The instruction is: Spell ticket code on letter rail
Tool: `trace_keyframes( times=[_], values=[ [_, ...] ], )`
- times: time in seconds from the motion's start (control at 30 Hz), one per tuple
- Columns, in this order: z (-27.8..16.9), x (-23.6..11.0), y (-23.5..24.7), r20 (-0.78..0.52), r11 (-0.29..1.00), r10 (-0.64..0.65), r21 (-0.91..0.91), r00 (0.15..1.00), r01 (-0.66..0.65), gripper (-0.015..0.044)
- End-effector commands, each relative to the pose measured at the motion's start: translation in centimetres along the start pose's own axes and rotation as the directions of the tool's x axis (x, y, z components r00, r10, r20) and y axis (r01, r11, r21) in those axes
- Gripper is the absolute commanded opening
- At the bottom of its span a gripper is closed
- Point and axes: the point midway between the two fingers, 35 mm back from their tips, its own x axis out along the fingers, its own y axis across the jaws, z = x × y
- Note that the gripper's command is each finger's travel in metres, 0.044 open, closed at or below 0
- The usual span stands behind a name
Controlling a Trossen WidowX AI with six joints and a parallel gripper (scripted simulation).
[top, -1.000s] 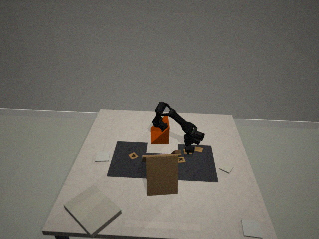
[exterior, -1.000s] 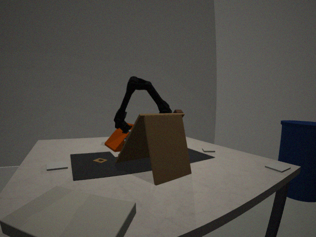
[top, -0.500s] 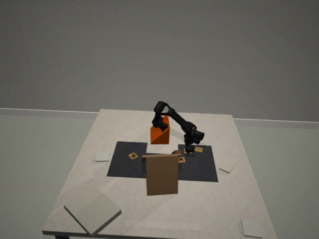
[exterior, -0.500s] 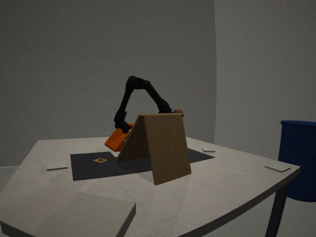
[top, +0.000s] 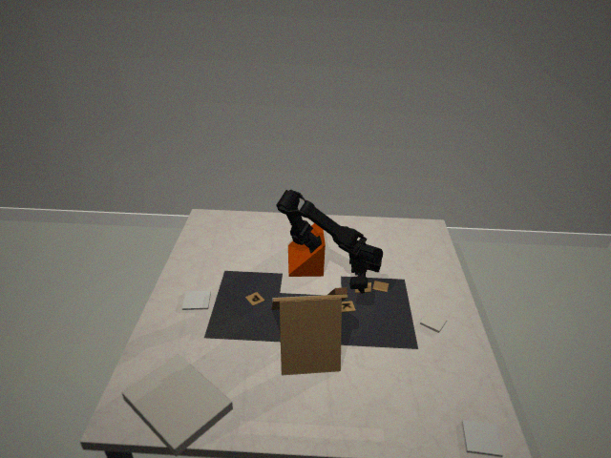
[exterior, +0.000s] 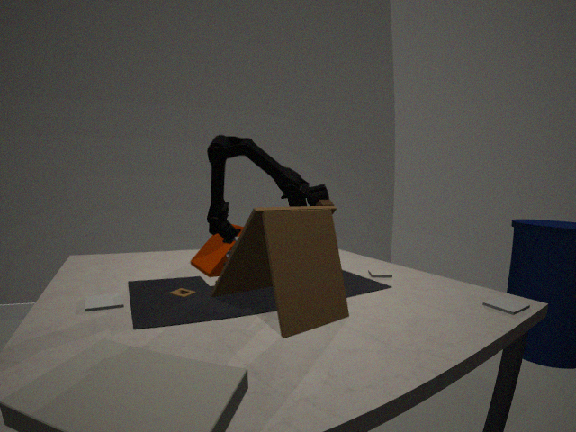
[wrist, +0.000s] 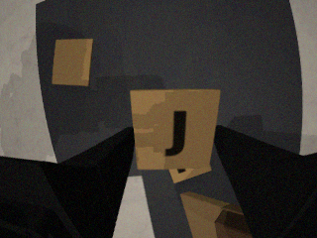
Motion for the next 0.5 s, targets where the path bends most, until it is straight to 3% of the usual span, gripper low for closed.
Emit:
trace_keyframes(
  times=[0.0,0.47],
  values=[
    [0.1,-1.5,-1.4,0.064,0.999,-0.015,0.031,0.998,0.013,0.0000],
    [-0.7,-7.1,-6.2,0.269,0.985,-0.104,0.160,0.957,0.062,0.0000]
  ],
)
